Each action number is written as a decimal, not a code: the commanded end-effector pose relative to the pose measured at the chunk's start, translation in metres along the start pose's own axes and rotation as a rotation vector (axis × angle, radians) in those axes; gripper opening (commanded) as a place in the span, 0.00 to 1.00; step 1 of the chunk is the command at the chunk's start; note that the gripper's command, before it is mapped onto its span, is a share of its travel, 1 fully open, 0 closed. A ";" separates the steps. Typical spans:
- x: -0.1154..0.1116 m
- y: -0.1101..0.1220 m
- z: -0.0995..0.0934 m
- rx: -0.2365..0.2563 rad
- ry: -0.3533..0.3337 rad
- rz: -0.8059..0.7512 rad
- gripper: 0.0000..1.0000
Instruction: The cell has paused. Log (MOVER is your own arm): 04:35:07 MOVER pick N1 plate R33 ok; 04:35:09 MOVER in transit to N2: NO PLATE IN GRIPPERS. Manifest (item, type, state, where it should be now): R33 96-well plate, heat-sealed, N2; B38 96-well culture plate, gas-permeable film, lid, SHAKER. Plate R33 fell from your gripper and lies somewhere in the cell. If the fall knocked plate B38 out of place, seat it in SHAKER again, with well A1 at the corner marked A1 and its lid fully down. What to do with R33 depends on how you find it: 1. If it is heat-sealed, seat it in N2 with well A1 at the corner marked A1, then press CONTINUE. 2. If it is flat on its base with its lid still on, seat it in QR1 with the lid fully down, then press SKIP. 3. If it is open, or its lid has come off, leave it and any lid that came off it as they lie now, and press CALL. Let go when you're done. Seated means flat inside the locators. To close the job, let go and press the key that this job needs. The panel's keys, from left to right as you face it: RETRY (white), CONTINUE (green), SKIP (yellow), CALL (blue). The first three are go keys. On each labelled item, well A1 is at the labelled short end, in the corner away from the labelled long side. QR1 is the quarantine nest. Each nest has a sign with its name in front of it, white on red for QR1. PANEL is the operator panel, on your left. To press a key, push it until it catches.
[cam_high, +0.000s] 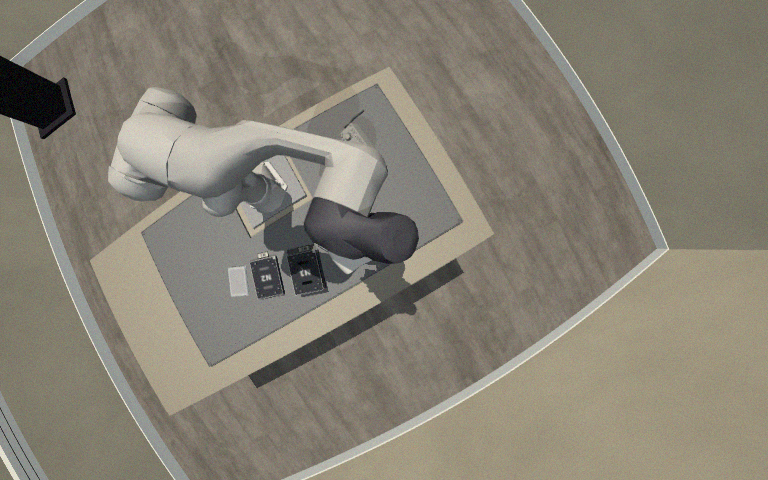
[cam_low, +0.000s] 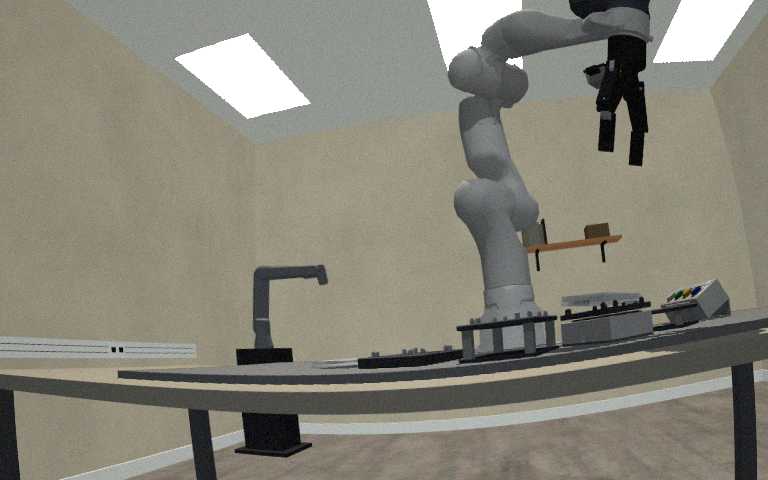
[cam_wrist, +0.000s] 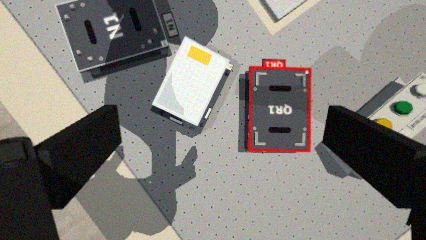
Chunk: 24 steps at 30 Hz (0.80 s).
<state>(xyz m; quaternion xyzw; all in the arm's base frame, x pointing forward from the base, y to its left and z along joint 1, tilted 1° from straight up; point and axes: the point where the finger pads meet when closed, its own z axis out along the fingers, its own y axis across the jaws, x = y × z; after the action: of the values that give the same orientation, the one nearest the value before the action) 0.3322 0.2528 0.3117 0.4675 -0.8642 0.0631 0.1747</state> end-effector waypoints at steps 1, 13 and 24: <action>-0.004 -0.038 -0.013 -0.019 -0.041 -0.276 1.00; 0.017 -0.142 -0.043 0.016 -0.156 -0.424 1.00; 0.058 -0.231 -0.064 0.087 -0.231 -0.539 1.00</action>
<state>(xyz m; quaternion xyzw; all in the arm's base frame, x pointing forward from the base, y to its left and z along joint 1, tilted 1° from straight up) 0.4975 0.1057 0.3760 0.5952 -0.8003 0.0160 0.0704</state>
